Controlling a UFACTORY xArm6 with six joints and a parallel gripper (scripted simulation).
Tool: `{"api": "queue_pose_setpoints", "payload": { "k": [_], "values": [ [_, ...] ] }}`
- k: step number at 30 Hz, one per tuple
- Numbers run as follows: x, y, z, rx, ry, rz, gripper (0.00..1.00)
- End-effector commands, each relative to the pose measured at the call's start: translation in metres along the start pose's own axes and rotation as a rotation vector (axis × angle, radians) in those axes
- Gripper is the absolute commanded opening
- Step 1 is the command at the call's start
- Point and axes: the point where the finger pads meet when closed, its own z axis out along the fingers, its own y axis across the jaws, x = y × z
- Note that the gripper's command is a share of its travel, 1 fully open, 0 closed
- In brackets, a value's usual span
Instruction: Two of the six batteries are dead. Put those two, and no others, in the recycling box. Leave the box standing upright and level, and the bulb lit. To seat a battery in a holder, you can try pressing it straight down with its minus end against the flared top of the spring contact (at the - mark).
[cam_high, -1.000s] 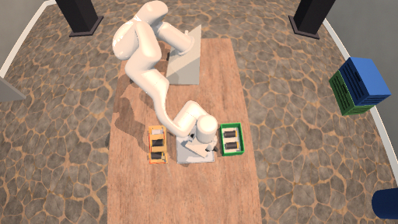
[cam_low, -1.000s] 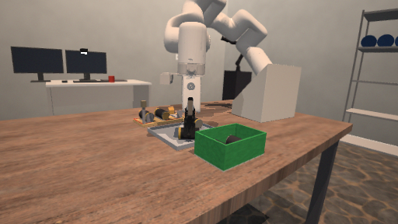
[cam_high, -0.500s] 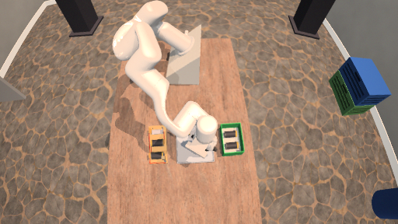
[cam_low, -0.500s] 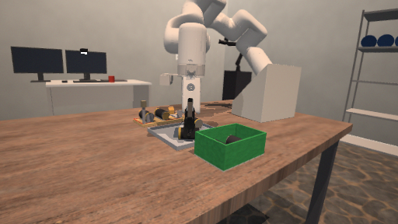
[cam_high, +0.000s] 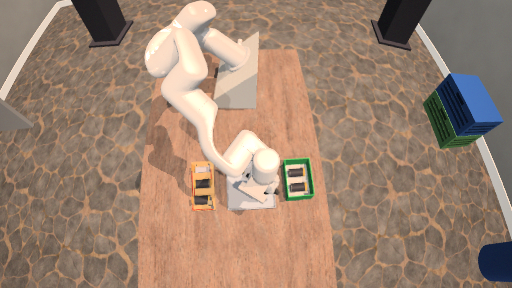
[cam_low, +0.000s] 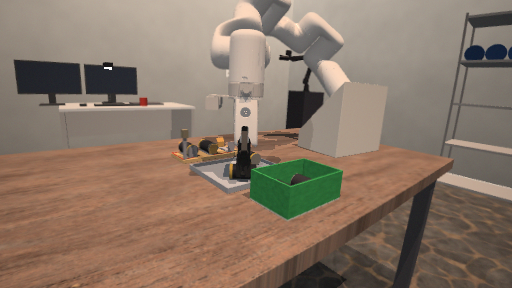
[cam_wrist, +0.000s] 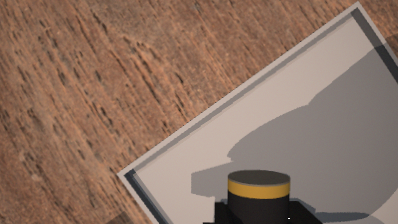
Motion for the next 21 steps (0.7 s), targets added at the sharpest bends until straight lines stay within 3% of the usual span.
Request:
{"api": "queue_pose_setpoints", "payload": {
  "k": [1, 12, 21],
  "values": [
    [0.001, -0.001, -0.002, 0.003, 0.002, 0.001, 0.28],
    [0.001, -0.001, -0.003, 0.003, 0.002, 0.001, 0.28],
    [0.001, -0.001, -0.039, 0.003, 0.002, 0.001, 0.28]
  ]
}}
